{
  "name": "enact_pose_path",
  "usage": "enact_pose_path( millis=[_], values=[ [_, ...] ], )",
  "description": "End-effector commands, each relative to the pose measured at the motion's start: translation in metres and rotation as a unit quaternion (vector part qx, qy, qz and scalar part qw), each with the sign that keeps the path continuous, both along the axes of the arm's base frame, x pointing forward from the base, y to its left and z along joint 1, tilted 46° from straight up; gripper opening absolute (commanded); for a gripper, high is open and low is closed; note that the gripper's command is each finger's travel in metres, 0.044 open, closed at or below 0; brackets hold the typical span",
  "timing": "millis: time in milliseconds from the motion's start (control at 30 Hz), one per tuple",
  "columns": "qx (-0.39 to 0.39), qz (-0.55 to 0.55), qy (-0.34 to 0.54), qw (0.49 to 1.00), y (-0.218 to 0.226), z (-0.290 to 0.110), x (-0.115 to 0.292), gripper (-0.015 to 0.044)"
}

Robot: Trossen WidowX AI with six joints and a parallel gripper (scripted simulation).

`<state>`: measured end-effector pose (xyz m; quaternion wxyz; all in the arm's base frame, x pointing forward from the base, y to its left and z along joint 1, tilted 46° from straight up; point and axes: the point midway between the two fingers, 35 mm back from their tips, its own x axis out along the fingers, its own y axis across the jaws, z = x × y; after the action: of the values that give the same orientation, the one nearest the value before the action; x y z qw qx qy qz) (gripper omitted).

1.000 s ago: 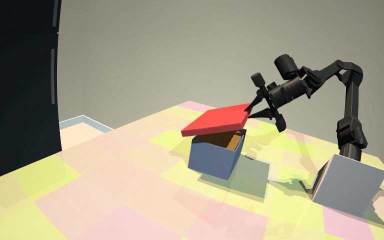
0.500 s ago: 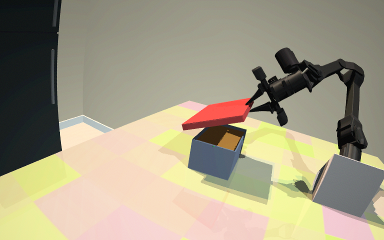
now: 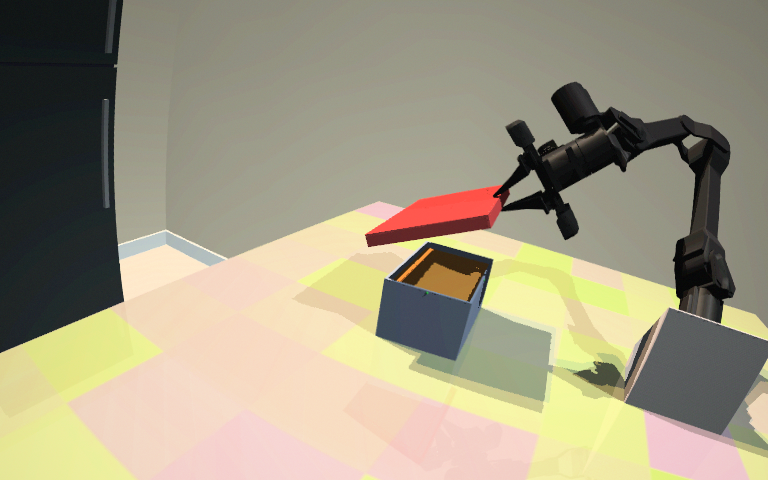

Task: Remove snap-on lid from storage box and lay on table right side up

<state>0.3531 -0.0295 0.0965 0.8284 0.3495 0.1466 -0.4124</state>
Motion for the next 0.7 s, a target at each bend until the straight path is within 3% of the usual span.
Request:
enact_pose_path(
  millis=[0, 667],
  values=[
    [0.004, 0.002, -0.012, 1.000, 0.007, 0.010, 0.004, 0.0000],
    [0.004, 0.002, -0.012, 1.000, -0.003, 0.021, 0.000, 0.0000]
  ],
)
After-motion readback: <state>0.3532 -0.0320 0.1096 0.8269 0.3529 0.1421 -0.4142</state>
